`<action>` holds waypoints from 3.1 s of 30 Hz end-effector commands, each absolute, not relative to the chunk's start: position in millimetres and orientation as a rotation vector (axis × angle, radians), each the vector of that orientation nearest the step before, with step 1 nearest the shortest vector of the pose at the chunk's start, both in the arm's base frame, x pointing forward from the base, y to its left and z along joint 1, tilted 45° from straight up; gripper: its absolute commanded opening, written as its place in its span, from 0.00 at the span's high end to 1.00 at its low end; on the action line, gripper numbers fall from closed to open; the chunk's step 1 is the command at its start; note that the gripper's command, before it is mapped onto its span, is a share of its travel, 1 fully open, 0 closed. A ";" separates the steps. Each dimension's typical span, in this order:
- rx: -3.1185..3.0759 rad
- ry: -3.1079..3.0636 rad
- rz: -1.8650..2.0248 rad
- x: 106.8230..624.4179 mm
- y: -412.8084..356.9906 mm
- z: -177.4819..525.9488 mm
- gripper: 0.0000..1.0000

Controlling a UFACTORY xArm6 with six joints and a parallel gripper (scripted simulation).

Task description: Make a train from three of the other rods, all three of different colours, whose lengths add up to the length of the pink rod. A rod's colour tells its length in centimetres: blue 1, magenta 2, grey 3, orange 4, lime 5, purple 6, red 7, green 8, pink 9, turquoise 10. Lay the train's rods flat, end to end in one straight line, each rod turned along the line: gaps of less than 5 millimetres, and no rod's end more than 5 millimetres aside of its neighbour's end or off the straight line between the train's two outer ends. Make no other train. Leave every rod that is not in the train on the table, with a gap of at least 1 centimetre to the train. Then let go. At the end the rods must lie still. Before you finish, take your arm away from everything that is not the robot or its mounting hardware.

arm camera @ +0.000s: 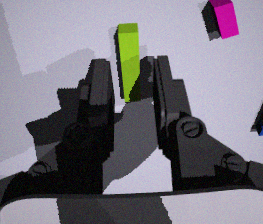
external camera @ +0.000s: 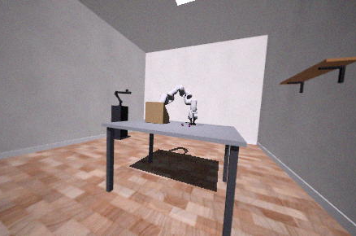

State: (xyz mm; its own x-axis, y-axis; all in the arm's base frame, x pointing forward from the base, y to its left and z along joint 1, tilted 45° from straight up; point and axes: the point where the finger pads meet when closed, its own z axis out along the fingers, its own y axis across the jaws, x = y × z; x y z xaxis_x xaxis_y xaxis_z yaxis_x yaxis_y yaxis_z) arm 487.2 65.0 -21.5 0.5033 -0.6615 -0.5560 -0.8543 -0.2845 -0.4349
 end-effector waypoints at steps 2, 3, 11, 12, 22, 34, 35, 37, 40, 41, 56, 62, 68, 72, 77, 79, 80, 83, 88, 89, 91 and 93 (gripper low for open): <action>-2.039 1.239 0.344 489.0 63.9 -20.6 0.76; -2.039 1.239 0.344 489.0 63.9 -20.6 0.76; -2.039 1.239 0.344 489.4 63.9 -20.6 0.76; -2.039 1.239 0.344 489.4 63.9 -20.6 0.76; -2.039 1.239 0.344 489.4 63.9 -20.6 0.76; -2.039 1.239 0.344 489.4 63.9 -20.6 0.76; -2.039 1.239 0.344 489.4 63.9 -20.6 0.76; -2.039 1.239 0.344 489.4 63.9 -20.6 0.76; -2.039 1.239 0.344 489.4 63.9 -20.6 0.76; -2.039 1.239 0.344 489.4 63.9 -20.6 0.76; -2.039 1.239 0.344 489.9 66.4 -23.2 0.76; -2.039 1.239 0.344 490.6 69.9 -26.8 0.76; -2.039 1.239 0.344 491.1 72.8 -29.7 0.76; -2.039 1.239 0.344 491.2 73.3 -30.2 0.76; -2.039 1.239 0.344 491.3 73.6 -30.5 0.76; -2.039 1.239 0.344 491.3 73.6 -30.5 0.76; -2.039 1.239 0.344 491.3 73.6 -30.5 0.76; -2.039 1.239 0.344 491.3 73.6 -30.5 0.76; -2.039 1.239 0.344 491.3 73.6 -30.5 0.76; -2.039 1.239 0.344 491.3 73.6 -30.5 0.76; -2.039 1.239 0.344 491.3 73.6 -30.5 0.76; -2.039 1.239 0.344 491.3 73.6 -30.5 0.76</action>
